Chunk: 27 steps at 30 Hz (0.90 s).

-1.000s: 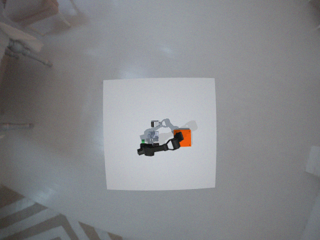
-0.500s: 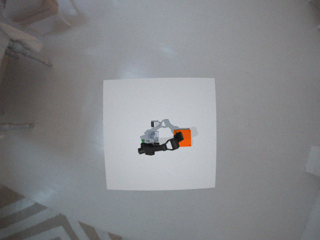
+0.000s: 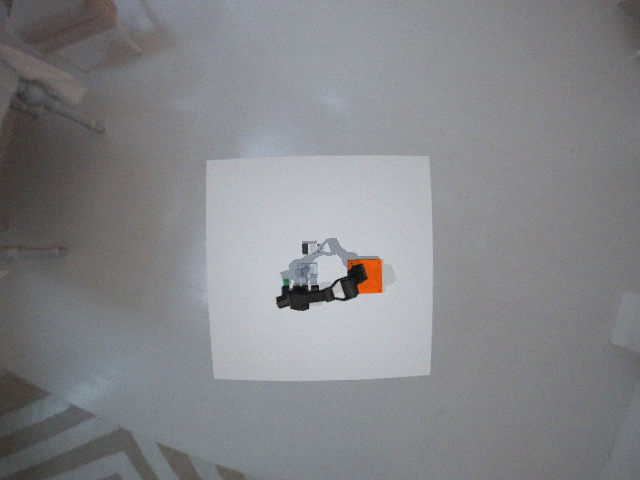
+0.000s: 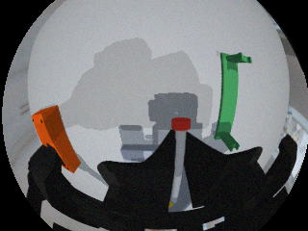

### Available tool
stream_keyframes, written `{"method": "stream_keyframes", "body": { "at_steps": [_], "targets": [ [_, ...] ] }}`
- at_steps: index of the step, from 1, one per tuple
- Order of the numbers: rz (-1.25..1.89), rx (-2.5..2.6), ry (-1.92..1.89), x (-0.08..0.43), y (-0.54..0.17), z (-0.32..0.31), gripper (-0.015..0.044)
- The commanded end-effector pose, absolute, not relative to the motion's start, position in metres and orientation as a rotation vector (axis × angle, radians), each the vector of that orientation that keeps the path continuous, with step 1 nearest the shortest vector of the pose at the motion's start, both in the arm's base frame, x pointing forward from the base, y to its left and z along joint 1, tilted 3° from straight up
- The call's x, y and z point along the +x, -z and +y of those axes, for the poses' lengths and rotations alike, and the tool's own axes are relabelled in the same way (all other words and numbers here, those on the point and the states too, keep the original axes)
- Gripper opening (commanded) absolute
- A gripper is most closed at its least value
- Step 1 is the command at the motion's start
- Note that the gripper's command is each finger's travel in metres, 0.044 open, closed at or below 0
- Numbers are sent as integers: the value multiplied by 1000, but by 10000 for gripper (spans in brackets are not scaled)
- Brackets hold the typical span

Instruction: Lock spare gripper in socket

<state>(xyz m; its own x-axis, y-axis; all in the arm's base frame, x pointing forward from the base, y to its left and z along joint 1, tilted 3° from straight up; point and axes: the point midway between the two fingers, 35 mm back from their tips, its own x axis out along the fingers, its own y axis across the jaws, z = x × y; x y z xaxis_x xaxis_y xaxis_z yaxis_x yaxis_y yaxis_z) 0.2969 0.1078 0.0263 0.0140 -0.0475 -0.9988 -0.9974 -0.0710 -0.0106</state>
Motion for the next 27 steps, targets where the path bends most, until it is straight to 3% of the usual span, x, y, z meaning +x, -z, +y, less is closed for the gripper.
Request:
{"method": "stream_keyframes", "body": {
  "at_steps": [1, 27],
  "targets": [
    [1198, -1307, -1230, 297, -26, 108, 0],
    [1080, -1168, -1321, 296, -37, 119, 0]
  ]
}}
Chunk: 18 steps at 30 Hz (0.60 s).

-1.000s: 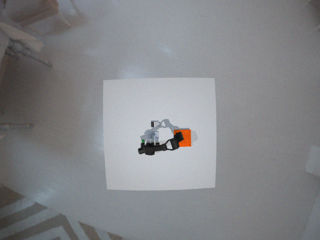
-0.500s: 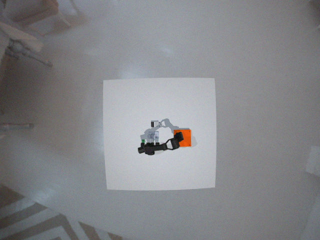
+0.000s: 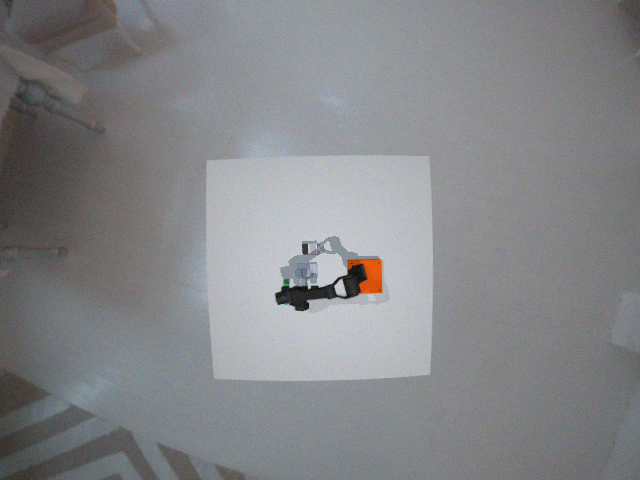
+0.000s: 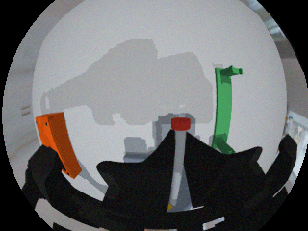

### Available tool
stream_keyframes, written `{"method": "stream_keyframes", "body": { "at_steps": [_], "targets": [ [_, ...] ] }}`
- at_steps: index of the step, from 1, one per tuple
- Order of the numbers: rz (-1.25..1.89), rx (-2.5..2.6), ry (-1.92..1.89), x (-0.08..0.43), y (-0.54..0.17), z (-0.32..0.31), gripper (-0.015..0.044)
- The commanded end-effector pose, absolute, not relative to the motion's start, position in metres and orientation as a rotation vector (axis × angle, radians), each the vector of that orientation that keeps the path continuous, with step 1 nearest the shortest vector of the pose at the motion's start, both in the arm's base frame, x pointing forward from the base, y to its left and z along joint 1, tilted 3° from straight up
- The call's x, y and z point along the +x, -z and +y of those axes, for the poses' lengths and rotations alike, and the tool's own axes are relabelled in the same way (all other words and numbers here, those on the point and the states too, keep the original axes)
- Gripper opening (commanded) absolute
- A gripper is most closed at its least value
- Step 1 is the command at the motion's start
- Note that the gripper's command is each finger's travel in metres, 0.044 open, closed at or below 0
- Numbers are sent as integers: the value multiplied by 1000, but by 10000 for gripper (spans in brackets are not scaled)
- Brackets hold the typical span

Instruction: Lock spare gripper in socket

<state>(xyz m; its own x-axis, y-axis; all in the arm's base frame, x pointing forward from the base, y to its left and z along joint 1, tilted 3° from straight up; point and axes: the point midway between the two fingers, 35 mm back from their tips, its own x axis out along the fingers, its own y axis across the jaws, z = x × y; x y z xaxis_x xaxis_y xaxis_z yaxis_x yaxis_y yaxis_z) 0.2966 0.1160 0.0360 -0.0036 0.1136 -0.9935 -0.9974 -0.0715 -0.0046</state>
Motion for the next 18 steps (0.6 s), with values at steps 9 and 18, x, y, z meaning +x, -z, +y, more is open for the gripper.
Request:
{"method": "stream_keyframes", "body": {
  "at_steps": [9, 18],
  "targets": [
    [1077, -1165, -1321, 296, -40, 125, 0],
    [1082, -1164, -1324, 296, -41, 132, 0]
  ]
}}
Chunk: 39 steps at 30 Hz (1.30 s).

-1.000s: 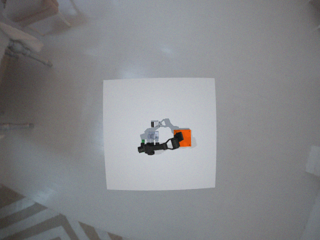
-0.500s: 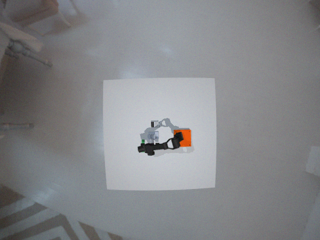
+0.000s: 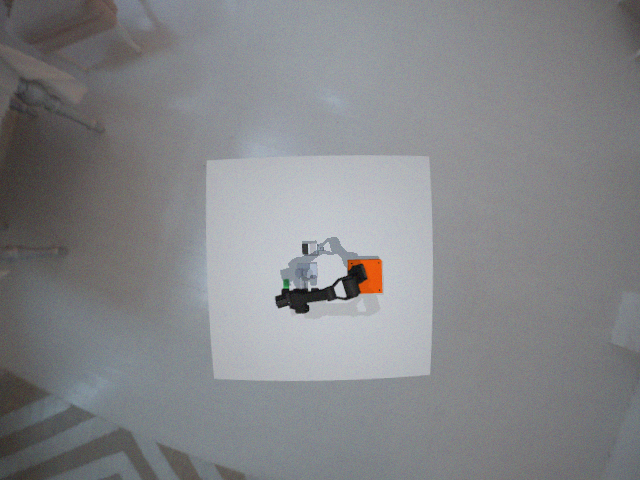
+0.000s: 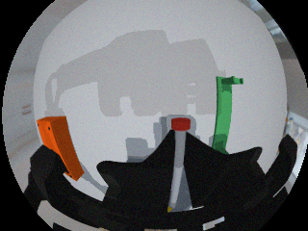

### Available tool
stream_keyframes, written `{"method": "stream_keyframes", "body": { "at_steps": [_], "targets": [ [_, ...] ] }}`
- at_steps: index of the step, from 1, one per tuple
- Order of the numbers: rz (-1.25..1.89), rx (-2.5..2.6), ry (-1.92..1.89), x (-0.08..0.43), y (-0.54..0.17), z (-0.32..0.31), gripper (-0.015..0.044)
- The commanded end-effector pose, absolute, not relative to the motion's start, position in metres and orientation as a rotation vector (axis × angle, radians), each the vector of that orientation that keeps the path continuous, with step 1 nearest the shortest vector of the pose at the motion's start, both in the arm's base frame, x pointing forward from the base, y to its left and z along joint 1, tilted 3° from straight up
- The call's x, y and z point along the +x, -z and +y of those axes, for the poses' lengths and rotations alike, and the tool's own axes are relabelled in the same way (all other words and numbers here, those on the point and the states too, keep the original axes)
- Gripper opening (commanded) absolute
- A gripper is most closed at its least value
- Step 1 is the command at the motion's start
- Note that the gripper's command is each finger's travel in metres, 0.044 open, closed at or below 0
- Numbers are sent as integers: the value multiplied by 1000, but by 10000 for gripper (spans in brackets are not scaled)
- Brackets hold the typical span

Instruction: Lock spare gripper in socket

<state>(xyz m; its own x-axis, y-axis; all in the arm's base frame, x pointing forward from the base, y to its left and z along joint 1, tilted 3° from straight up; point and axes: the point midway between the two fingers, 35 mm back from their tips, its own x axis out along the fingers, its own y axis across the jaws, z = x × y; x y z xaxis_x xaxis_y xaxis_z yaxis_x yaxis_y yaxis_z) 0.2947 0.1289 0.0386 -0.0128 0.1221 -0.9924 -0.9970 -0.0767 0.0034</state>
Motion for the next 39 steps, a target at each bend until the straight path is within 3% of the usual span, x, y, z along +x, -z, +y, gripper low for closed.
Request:
{"method": "stream_keyframes", "body": {
  "at_steps": [1, 39],
  "targets": [
    [1082, -1164, -1325, 296, -41, 133, 0],
    [1105, -1158, -1338, 294, -41, 161, 0]
  ]
}}
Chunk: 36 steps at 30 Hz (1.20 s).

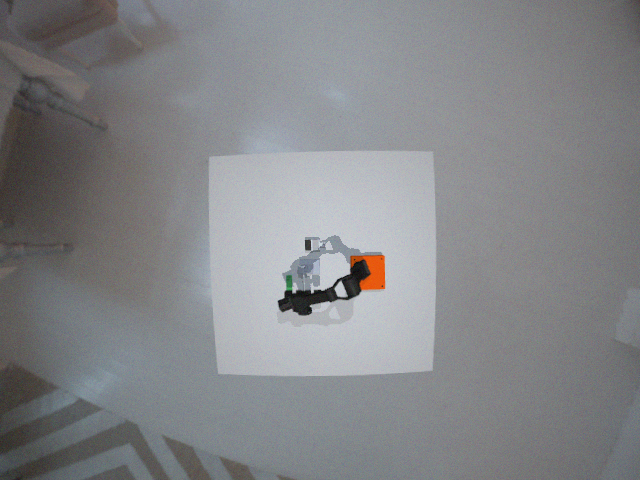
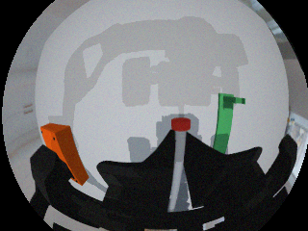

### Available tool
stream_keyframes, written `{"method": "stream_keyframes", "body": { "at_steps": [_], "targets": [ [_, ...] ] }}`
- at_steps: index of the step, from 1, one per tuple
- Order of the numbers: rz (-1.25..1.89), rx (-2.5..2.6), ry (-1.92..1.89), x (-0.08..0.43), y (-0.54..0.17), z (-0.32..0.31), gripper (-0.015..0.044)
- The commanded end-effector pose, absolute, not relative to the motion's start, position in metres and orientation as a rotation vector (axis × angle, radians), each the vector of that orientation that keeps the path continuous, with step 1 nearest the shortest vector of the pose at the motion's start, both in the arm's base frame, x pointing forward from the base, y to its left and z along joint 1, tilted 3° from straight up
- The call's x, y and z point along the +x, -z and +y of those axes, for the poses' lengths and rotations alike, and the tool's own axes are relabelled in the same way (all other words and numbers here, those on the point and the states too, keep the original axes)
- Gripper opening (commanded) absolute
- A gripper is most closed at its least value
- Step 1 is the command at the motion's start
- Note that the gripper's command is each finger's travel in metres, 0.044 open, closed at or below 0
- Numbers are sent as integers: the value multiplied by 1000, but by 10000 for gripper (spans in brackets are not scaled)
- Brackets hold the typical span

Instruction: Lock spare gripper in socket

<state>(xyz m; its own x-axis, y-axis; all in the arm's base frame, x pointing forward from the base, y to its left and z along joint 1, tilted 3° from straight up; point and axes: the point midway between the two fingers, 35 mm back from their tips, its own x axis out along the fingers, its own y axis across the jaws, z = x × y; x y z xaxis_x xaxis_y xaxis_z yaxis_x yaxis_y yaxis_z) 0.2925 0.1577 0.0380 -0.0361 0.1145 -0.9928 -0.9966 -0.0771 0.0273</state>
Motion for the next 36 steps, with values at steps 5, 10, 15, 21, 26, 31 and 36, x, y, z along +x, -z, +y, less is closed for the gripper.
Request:
{"method": "stream_keyframes", "body": {
  "at_steps": [5, 10, 15, 21, 26, 31, 36],
  "targets": [
    [1108, -1157, -1340, 294, -41, 165, 0],
    [1111, -1156, -1342, 294, -42, 168, 0],
    [1114, -1155, -1344, 293, -43, 172, 0],
    [1117, -1154, -1345, 293, -44, 176, 0],
    [1120, -1153, -1347, 293, -44, 179, 0],
    [1123, -1152, -1348, 292, -45, 183, 0],
    [1126, -1152, -1349, 292, -46, 186, 0]
  ]
}}
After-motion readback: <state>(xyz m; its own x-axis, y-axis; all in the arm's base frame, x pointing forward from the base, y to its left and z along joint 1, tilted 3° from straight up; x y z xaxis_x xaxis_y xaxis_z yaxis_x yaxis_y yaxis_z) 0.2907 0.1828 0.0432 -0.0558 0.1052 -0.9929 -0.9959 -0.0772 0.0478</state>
